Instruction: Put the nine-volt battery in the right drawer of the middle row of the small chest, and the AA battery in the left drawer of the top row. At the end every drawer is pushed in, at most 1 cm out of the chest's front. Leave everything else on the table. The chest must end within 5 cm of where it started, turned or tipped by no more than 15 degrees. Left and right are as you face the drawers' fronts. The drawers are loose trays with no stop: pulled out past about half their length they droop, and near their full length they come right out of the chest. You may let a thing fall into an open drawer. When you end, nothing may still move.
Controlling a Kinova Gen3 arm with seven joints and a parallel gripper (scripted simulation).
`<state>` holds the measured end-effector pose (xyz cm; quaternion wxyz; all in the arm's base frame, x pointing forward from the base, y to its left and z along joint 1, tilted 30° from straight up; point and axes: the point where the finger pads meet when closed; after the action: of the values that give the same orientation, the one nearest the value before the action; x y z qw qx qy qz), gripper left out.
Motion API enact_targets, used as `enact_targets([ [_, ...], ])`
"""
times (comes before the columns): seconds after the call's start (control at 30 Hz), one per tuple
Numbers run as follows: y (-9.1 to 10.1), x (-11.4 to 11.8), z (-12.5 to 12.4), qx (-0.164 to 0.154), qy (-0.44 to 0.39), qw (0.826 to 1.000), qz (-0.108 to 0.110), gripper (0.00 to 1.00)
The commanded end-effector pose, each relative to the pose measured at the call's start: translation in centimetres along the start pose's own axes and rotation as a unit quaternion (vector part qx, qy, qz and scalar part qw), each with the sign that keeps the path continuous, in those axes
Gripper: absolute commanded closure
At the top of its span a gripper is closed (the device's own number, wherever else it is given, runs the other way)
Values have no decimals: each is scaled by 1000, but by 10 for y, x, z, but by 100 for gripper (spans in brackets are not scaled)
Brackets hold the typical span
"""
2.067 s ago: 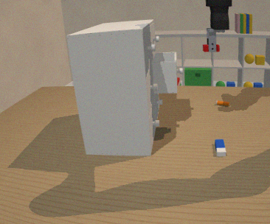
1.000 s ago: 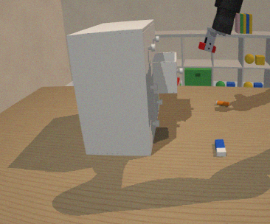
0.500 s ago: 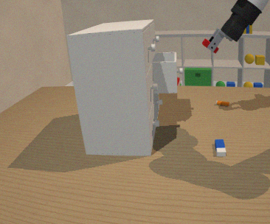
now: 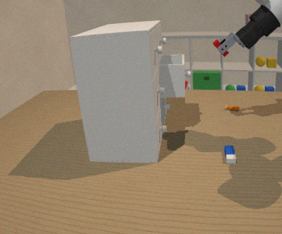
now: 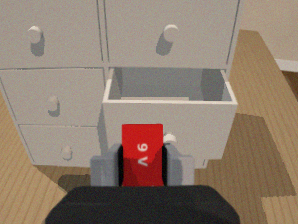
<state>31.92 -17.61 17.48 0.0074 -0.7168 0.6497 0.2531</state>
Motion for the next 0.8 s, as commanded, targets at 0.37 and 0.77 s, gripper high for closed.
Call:
enact_targets([
  [0.37,-2,-1,-3,13,-7,1000,-5,49],
  [0.77,-15,-1,-15,15,-7,1000,-8,49],
])
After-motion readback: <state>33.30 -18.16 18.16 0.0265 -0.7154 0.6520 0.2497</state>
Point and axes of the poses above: the point where the finger pads meet when closed, its own y axis back along the fingers, its own x axis across the jaws, z = x × y, and after that the axes turned 1 degree about -y, right-handed
